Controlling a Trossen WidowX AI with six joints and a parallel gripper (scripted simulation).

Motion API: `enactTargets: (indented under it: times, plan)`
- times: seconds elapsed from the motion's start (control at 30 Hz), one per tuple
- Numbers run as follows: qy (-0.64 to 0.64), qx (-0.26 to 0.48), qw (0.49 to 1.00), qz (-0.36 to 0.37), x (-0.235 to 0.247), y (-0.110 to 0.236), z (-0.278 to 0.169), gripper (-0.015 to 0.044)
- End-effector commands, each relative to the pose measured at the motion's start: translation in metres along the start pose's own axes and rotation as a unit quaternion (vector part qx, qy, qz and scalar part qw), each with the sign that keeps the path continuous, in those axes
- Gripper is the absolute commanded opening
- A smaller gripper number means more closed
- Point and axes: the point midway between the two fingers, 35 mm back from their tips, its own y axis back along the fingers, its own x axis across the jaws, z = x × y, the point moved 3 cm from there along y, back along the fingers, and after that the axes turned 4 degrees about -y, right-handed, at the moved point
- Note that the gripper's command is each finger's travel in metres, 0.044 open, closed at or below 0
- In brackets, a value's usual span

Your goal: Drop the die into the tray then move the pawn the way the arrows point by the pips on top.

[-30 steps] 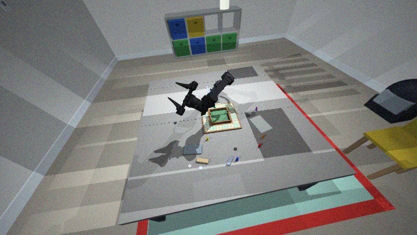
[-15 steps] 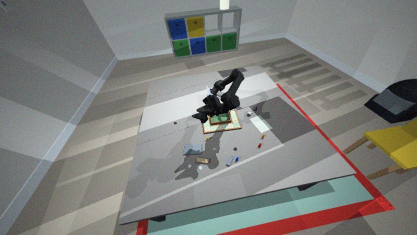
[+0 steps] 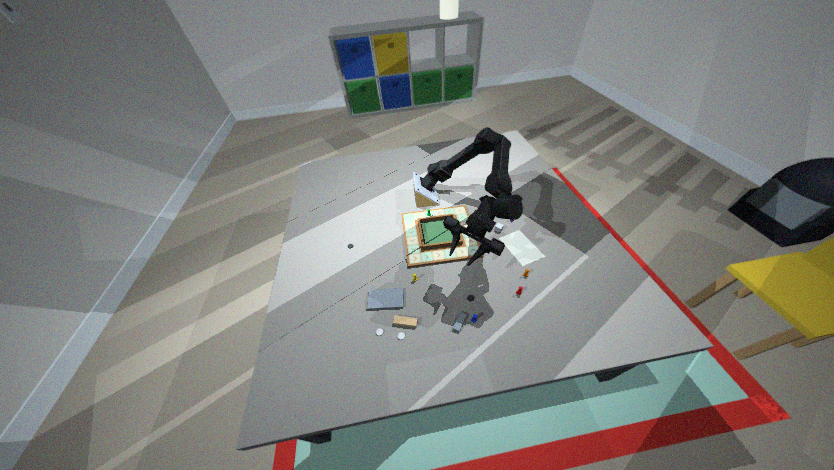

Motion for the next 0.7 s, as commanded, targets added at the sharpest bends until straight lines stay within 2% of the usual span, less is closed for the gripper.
enactTargets:
  times: [0.0,0.1,0.23,0.53,0.67]
  plan:
    - [0.131,0.096,0.986,0.033,0.011,0.029,-0.044,0.0275]
    - [0.237,0.172,0.953,0.076,0.017,0.059,-0.08,0.0275]
    - [0.36,0.26,0.883,0.15,0.02,0.106,-0.125,0.0275]
    - [0.536,0.386,0.66,0.358,0.003,0.22,-0.2,0.0275]
    - [0.543,0.391,0.642,0.375,0.002,0.226,-0.203,0.0275]
